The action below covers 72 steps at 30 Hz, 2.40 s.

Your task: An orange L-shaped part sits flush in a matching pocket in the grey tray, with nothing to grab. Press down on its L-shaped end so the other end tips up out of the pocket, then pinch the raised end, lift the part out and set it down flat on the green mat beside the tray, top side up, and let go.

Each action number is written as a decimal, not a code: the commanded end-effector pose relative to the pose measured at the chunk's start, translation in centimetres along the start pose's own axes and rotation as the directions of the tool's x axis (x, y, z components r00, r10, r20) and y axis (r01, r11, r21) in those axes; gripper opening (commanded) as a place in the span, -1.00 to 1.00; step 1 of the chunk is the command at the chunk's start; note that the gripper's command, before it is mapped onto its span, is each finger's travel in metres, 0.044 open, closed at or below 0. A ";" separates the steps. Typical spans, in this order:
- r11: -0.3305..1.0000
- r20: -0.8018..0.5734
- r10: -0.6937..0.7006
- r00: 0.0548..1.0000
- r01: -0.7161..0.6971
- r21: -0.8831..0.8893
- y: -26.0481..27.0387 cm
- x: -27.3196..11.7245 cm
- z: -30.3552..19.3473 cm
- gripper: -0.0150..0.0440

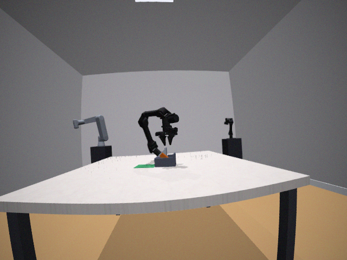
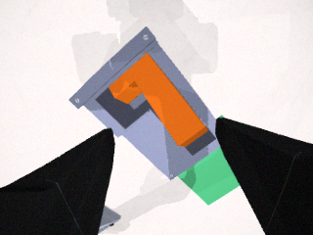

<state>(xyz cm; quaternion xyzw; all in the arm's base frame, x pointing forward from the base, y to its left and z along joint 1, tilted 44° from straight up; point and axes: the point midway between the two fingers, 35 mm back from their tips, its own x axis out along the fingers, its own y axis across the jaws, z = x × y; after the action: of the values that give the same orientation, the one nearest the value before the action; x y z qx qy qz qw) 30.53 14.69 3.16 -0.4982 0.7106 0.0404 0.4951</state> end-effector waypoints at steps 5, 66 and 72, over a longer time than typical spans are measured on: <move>0.818 -0.027 0.001 1.000 -0.017 -0.576 -2.0 0.5 -2.8 0.46; 0.822 -0.023 0.000 1.000 -0.013 -0.569 -2.1 8.0 -2.9 -0.15; 0.822 -0.023 0.000 1.000 -0.013 -0.569 -2.1 8.0 -2.9 -0.48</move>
<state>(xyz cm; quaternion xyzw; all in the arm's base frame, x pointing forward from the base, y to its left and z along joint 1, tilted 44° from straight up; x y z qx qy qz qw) 30.09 6.75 -0.45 -0.6217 0.6727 0.2471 0.3161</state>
